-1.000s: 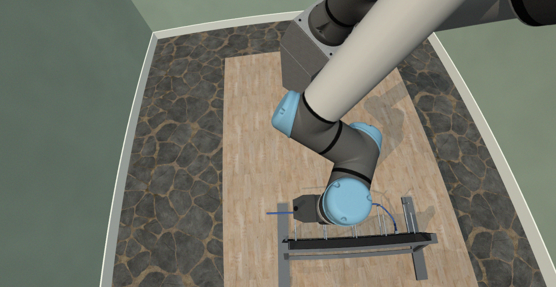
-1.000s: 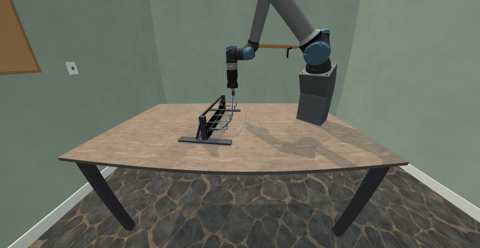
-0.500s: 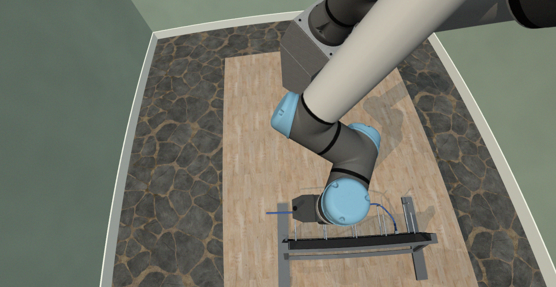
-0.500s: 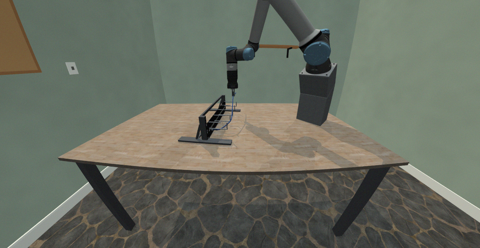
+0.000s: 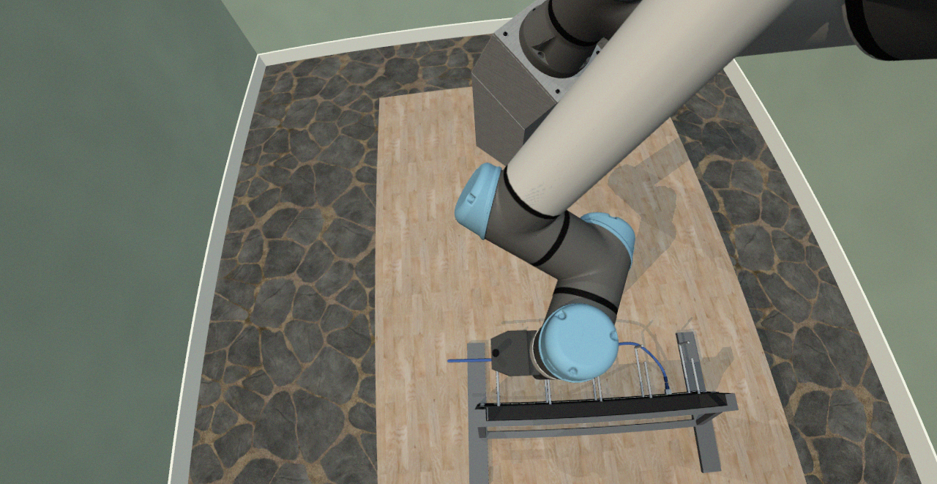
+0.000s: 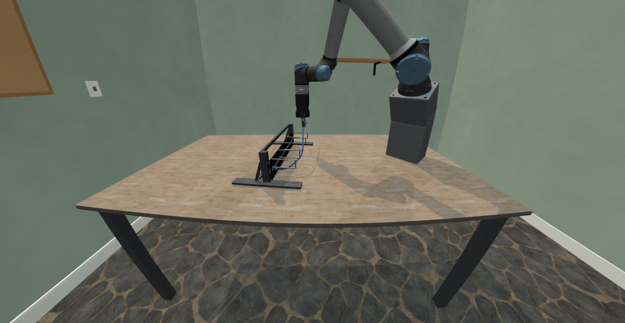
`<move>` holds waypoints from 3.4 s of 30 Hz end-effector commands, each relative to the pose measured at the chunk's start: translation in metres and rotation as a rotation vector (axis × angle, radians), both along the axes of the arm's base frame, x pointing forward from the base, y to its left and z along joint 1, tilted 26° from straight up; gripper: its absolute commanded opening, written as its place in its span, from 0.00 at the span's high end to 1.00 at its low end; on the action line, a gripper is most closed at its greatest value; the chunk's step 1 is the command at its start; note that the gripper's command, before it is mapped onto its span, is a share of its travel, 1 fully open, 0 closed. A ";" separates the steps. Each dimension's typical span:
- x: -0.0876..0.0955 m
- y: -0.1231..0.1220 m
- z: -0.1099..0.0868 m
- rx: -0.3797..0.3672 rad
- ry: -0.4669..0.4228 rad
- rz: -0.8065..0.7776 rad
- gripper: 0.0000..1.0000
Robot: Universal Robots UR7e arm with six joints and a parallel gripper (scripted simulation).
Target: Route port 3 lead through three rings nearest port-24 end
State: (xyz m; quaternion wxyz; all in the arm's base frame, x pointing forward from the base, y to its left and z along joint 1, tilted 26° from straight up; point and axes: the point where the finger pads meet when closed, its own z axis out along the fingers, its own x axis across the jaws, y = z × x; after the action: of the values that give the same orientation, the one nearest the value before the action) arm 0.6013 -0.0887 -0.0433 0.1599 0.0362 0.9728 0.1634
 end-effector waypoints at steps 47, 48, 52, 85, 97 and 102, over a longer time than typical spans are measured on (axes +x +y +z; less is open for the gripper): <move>0.028 0.018 -0.067 -0.008 -0.006 -0.005 1.00; 0.028 0.018 -0.068 -0.008 -0.006 -0.005 1.00; 0.029 0.019 -0.069 -0.008 -0.006 -0.005 1.00; 0.043 0.018 -0.066 -0.008 -0.005 -0.005 1.00; 0.058 0.016 -0.061 -0.008 -0.005 -0.005 1.00; 0.063 0.015 -0.059 -0.008 -0.005 -0.005 1.00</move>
State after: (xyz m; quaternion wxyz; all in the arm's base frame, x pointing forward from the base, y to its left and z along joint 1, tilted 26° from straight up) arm 0.6559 -0.0731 -0.1052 0.1628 0.0376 0.9729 0.1596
